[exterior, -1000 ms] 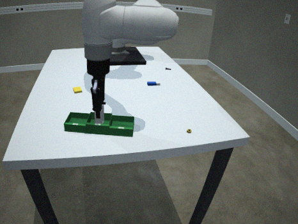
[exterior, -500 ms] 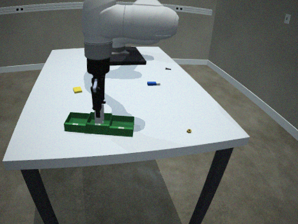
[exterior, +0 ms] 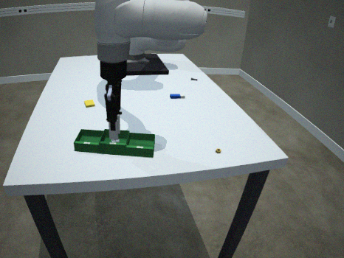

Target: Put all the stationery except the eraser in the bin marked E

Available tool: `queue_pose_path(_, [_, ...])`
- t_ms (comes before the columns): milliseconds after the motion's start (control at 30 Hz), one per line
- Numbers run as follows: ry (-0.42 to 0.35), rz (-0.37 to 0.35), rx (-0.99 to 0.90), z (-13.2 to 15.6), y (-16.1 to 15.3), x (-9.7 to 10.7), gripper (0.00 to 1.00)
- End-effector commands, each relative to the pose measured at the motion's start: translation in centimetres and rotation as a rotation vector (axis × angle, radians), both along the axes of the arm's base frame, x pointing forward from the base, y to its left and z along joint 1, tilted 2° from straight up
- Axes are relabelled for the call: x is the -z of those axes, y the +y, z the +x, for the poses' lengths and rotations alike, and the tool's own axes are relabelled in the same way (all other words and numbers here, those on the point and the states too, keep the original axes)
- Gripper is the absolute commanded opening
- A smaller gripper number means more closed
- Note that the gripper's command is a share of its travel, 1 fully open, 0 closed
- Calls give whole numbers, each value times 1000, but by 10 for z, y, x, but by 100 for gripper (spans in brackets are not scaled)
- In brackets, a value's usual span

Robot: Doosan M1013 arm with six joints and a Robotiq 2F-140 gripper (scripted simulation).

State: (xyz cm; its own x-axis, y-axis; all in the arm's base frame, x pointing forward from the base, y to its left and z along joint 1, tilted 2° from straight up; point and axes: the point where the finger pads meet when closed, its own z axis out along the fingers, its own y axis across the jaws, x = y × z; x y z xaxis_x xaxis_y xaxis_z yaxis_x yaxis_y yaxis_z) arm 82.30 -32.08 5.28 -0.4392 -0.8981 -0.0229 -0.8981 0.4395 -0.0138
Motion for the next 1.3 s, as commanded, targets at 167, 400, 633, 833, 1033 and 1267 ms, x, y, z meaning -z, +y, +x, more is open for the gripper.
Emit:
queue_pose_path(167, [0, 0, 0, 0, 0, -11, 26])
queue_pose_path(400, [0, 0, 0, -1, 0, -24, 26])
queue_pose_path(633, [4, 7, 270, -51, -4, -24, 40])
queue_pose_path(833, [7, 12, 469, -84, -7, -24, 40])
queue_pose_path(1033, [12, 19, 713, -134, -11, -25, 40])
queue_pose_path(1267, [16, 26, 917, -175, -15, -25, 40])
